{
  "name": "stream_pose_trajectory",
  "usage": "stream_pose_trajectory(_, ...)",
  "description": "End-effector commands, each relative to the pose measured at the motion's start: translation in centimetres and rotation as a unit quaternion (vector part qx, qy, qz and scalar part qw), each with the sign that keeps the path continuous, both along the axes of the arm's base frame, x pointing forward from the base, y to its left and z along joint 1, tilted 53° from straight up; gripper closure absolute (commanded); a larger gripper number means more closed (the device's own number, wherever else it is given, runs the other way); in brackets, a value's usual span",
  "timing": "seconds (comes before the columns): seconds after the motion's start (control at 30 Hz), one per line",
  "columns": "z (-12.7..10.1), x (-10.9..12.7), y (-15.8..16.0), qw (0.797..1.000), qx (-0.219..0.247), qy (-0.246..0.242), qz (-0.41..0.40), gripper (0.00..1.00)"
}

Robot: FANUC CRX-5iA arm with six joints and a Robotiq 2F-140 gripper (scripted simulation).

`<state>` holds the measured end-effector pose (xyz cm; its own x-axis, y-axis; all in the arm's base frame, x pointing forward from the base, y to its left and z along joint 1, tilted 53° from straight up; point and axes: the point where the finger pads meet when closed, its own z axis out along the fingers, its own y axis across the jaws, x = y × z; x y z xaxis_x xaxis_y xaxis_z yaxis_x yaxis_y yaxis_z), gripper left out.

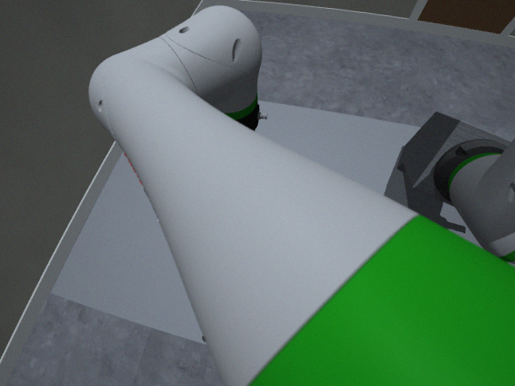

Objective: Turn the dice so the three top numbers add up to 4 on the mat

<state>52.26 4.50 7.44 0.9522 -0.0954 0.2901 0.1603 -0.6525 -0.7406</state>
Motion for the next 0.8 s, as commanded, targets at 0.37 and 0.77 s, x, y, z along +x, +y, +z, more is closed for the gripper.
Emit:
stream_pose_trajectory(0.37,-3.3,1.5,4.1,1.000,0.000,0.000,0.000,0.84)
stream_pose_trajectory(0.77,-3.9,1.8,4.8,1.000,0.000,0.000,0.000,0.84)
